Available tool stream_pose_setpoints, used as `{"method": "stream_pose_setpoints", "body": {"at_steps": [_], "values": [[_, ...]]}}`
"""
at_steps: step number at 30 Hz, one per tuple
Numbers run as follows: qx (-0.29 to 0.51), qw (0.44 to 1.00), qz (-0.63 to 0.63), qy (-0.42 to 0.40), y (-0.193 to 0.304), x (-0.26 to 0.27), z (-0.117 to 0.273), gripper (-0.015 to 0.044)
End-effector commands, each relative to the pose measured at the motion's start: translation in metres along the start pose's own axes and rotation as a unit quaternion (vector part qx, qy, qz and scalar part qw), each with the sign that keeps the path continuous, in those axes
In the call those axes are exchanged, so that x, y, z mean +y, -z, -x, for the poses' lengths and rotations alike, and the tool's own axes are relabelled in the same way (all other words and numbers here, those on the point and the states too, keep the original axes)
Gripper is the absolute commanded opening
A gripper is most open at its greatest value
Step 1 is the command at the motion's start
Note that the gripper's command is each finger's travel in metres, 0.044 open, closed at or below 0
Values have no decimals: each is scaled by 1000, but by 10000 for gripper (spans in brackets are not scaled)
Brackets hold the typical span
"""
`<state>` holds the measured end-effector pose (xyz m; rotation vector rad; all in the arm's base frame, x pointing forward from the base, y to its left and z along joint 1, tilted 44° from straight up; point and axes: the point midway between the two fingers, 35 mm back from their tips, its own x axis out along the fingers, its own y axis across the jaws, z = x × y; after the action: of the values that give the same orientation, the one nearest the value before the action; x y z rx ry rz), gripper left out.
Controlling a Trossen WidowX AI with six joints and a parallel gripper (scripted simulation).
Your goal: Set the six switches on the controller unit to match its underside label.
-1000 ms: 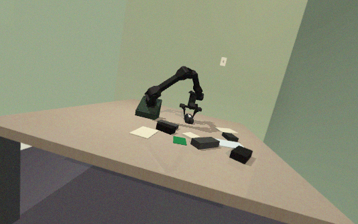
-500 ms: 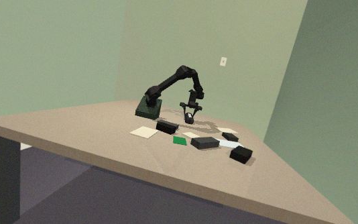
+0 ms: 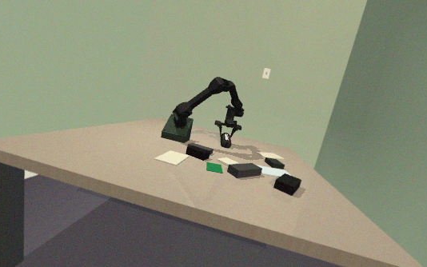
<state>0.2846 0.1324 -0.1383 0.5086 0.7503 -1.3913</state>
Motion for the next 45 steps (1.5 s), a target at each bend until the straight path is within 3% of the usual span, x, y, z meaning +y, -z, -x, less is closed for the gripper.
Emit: {"method": "stream_pose_setpoints", "body": {"at_steps": [1,45], "values": [[2,1000,-3,-3,-2,1,7,335],[2,1000,-3,-3,-23,1,36,335]]}}
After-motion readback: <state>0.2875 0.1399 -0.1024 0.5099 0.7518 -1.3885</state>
